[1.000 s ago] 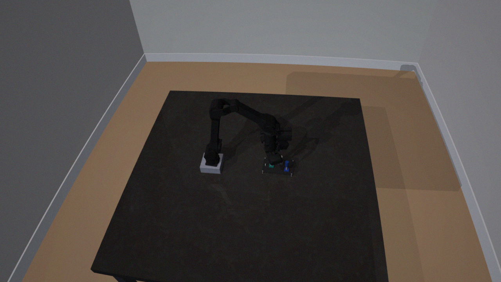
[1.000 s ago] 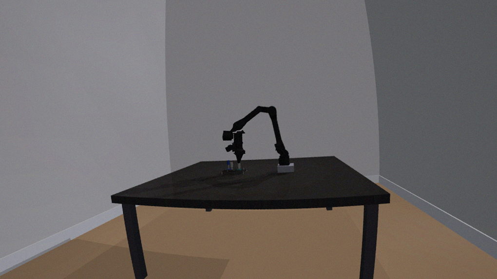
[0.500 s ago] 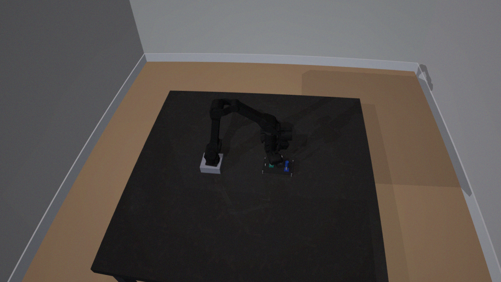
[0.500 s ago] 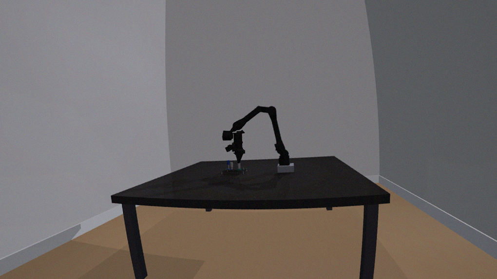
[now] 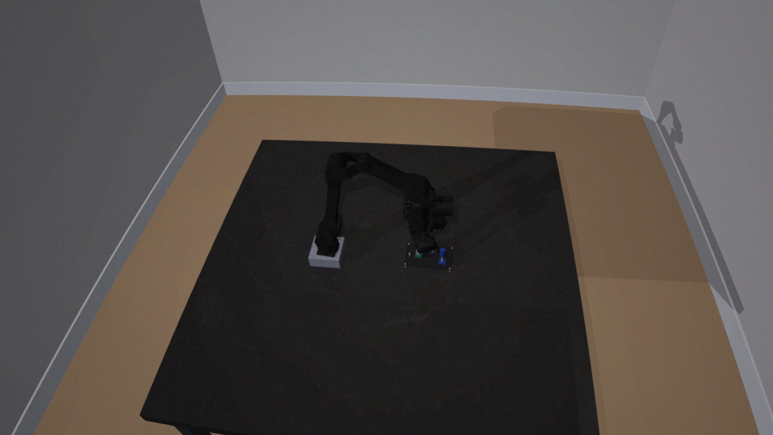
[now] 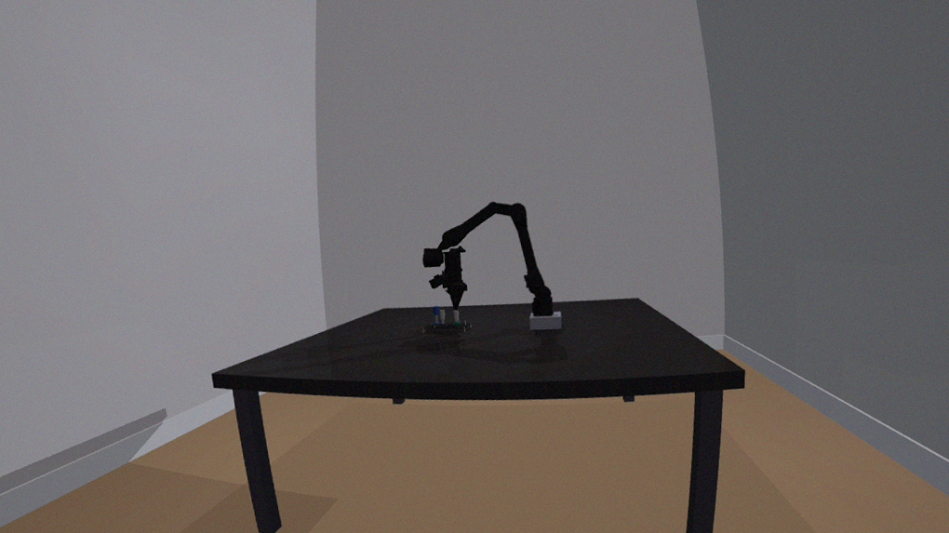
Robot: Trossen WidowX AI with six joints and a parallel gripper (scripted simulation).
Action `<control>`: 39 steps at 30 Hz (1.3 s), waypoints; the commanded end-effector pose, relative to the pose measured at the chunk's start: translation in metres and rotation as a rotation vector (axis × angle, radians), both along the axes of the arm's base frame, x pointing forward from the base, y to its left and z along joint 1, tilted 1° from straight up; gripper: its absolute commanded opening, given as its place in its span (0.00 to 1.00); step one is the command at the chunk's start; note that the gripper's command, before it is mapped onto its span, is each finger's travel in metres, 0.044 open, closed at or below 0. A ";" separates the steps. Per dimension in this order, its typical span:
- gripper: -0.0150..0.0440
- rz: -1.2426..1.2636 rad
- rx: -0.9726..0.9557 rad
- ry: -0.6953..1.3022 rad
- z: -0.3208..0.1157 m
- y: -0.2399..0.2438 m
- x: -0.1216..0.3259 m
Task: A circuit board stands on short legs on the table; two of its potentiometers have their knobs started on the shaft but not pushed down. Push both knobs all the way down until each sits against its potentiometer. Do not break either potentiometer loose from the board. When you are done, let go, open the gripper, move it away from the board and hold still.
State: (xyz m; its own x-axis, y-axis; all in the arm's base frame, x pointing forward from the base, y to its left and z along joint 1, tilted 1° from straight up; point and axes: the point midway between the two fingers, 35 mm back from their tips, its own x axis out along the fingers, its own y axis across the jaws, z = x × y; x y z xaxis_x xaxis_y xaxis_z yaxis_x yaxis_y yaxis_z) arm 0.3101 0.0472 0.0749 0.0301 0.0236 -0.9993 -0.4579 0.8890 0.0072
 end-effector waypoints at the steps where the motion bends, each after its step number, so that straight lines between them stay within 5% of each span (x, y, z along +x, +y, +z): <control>1: 0.25 0.002 -0.002 -0.001 0.007 -0.001 0.000; 3: 0.25 0.002 -0.002 -0.001 0.010 -0.001 0.000; 11: 0.61 0.000 0.000 0.003 0.004 0.000 0.000; 19: 0.25 -0.188 0.027 -0.045 0.010 -0.016 0.015; 39: 0.25 -0.874 0.057 -0.011 0.020 -0.007 0.023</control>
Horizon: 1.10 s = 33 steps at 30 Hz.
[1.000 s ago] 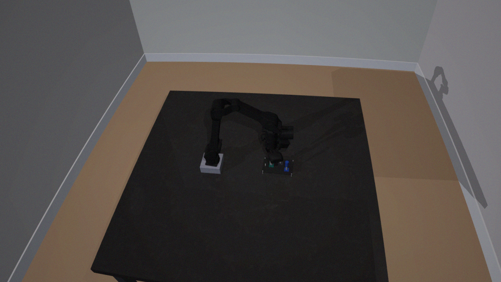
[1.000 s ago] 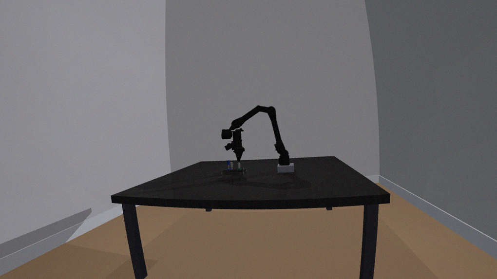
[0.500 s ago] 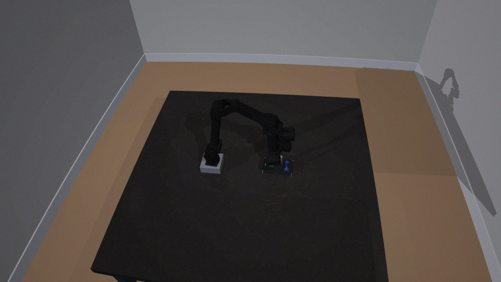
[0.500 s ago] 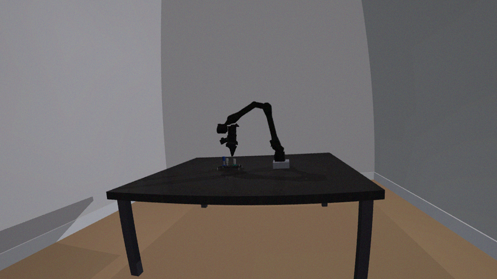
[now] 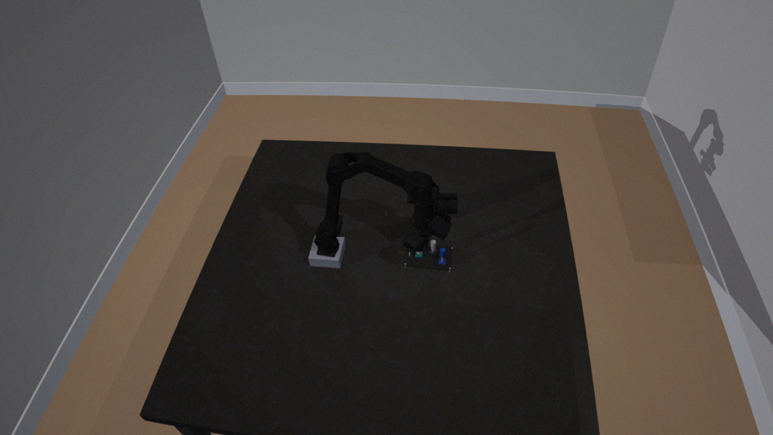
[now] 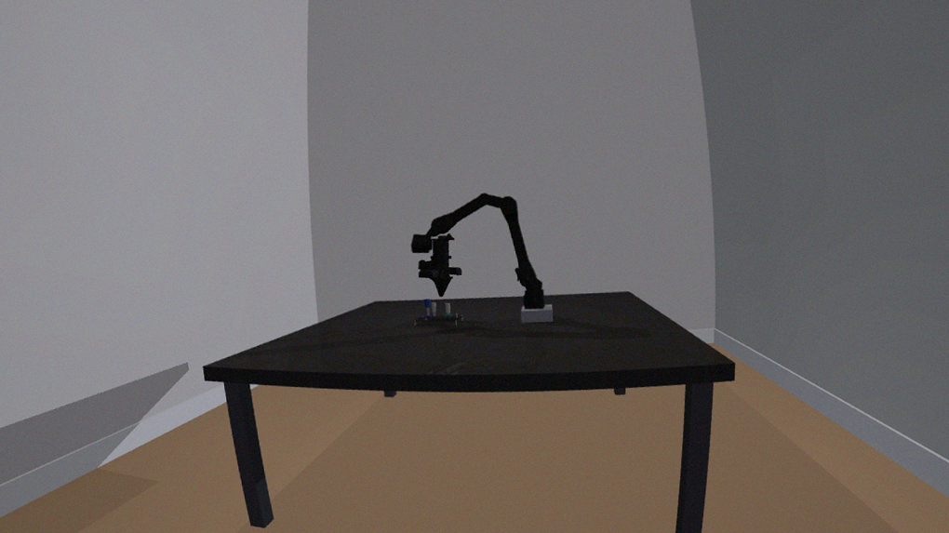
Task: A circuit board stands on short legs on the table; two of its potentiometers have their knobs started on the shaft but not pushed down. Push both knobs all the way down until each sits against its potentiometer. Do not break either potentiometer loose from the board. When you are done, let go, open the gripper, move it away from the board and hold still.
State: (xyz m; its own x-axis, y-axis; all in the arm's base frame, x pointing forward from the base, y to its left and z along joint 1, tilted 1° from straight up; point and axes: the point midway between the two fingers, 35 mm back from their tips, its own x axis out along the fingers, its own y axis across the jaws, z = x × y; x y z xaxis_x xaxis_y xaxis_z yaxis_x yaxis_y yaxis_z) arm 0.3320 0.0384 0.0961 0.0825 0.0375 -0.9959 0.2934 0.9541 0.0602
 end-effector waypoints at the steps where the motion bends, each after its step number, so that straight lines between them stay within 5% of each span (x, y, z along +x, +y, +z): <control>1: 0.25 -0.133 0.010 0.018 -0.001 0.002 0.001; 33: 0.25 -1.236 0.078 0.069 0.014 0.016 0.012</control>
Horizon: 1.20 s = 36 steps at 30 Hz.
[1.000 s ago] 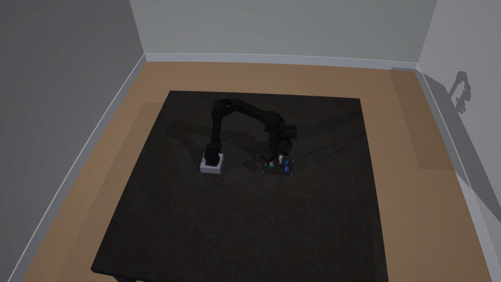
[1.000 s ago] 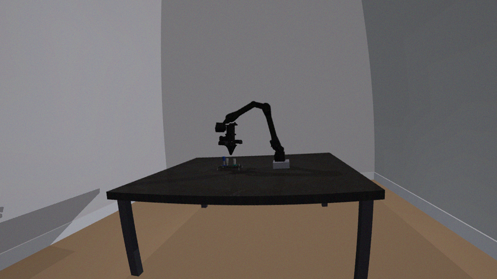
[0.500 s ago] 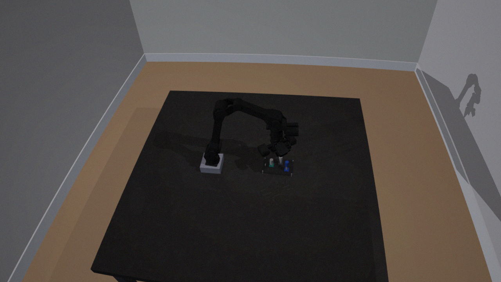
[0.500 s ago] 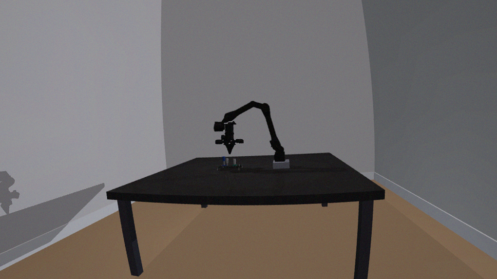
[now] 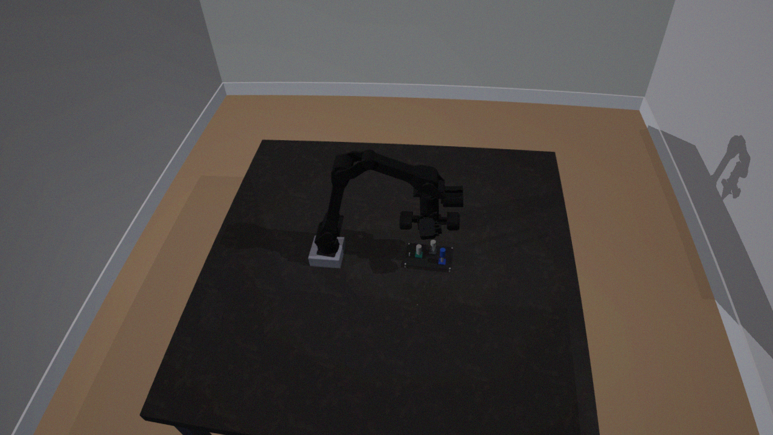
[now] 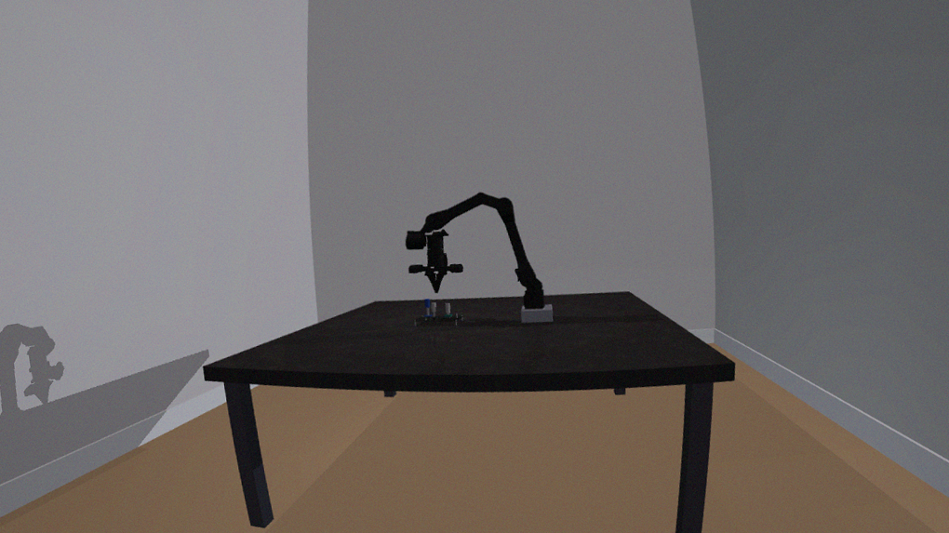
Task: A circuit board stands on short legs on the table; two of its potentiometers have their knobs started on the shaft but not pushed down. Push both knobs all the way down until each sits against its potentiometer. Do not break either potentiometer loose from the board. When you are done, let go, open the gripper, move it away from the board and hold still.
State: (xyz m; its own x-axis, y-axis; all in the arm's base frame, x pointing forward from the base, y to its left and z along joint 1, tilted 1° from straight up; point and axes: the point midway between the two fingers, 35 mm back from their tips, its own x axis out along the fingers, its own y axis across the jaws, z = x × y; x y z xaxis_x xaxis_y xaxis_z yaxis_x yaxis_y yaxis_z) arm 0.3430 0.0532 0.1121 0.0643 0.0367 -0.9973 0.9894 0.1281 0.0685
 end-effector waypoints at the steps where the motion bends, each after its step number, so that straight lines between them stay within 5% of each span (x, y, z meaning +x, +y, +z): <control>1: 0.25 -0.134 0.002 0.017 -0.001 0.001 0.001; 36: 0.25 -1.221 0.049 0.063 0.013 0.015 0.010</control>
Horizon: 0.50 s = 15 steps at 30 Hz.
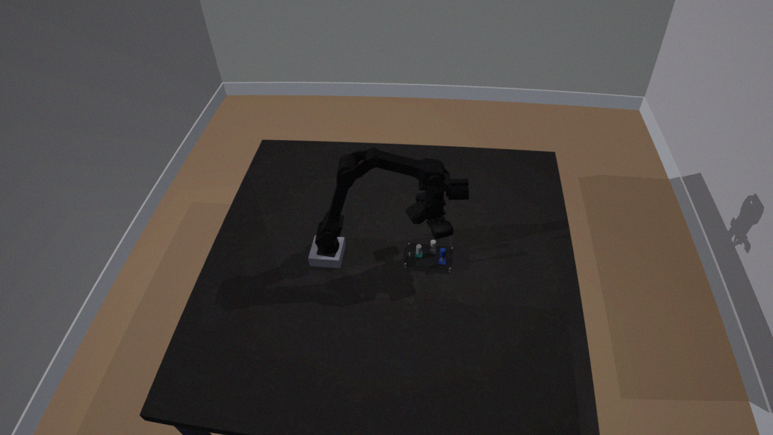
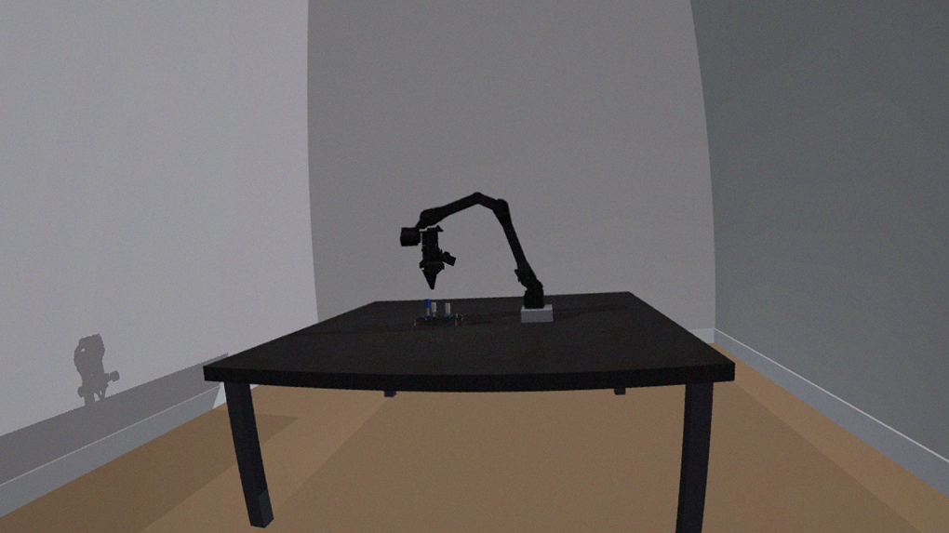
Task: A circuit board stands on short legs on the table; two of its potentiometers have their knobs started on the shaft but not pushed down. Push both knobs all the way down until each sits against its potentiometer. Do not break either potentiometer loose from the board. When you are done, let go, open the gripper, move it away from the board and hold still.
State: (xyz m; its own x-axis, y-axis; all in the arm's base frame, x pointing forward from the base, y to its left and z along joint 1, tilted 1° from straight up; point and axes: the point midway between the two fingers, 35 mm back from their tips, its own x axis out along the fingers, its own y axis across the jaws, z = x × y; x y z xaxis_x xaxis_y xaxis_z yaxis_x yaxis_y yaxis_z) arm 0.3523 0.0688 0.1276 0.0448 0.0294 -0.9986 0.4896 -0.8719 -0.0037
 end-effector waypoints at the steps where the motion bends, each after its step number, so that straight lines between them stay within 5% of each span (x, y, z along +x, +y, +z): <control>1: 0.25 -0.034 -0.004 0.011 -0.003 0.000 0.000; 15: 0.25 -0.034 -0.004 0.011 -0.024 0.000 0.001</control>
State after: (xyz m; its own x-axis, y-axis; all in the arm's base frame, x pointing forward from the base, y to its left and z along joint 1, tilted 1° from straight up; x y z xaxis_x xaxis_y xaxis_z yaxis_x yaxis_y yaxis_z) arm 0.3535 0.0697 0.1073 0.0401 0.0283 -0.9988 0.4646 -0.8855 -0.0064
